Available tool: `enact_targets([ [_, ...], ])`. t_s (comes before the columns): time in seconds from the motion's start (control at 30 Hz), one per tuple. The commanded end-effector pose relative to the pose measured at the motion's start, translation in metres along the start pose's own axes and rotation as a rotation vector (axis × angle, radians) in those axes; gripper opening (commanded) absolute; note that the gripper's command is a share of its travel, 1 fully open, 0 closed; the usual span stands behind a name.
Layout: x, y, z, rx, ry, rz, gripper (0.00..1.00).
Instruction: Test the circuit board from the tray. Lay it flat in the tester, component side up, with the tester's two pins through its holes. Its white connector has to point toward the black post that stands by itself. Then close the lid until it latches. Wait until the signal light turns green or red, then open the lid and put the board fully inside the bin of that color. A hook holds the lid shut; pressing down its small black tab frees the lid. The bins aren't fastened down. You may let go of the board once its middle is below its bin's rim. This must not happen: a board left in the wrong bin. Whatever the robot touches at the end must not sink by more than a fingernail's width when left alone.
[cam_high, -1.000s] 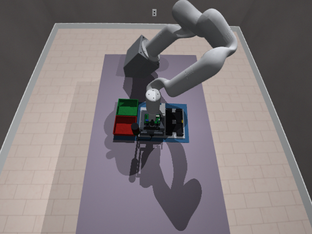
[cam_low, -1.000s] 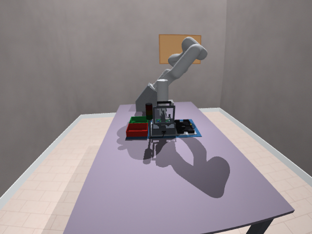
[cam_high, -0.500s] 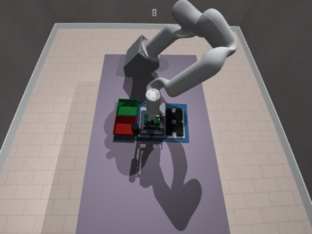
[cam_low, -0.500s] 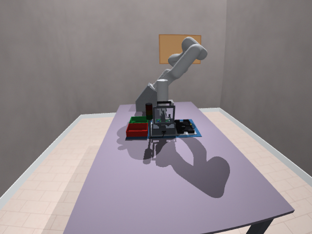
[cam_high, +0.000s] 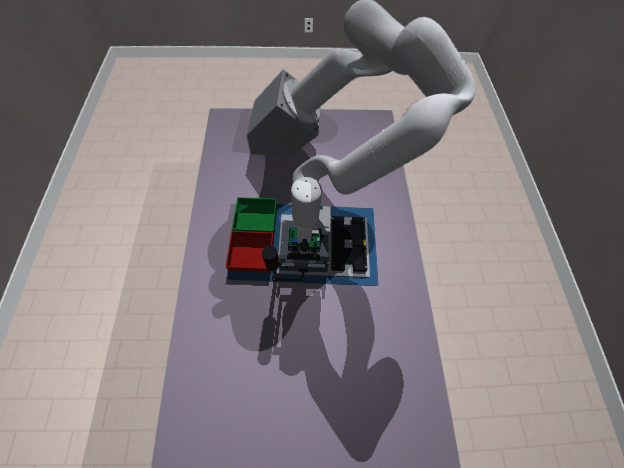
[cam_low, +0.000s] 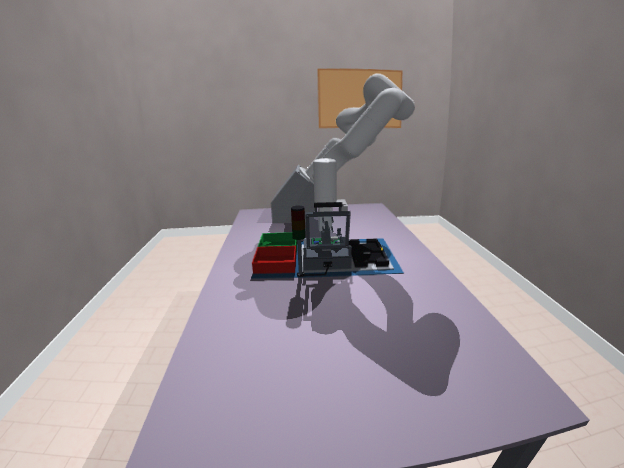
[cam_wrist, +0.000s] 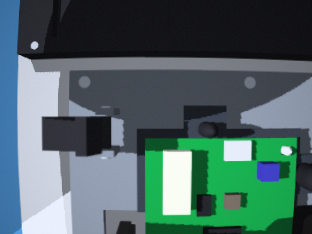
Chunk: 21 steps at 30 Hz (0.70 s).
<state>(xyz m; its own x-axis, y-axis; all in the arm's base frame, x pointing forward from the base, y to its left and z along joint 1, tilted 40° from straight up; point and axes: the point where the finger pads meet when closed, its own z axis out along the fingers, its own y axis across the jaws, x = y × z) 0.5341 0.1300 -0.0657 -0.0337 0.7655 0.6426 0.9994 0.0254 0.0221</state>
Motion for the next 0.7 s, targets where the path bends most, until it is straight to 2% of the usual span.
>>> enact_targets([
  [0.0, 0.0, 0.001, -0.001, -0.001, 0.0, 0.0, 1.0],
  [0.13, 0.0, 0.001, -0.004, -0.001, 0.0, 0.0, 1.0],
  [0.27, 0.0, 0.001, -0.015, -0.001, 0.0, 0.0, 1.0],
  [0.47, 0.0, 0.001, -0.053, -0.001, 0.0, 0.0, 1.0],
  [0.53, 0.0, 0.001, -0.053, -0.001, 0.0, 0.0, 1.0],
  [0.67, 0.0, 0.001, -0.088, -0.001, 0.0, 0.0, 1.0],
])
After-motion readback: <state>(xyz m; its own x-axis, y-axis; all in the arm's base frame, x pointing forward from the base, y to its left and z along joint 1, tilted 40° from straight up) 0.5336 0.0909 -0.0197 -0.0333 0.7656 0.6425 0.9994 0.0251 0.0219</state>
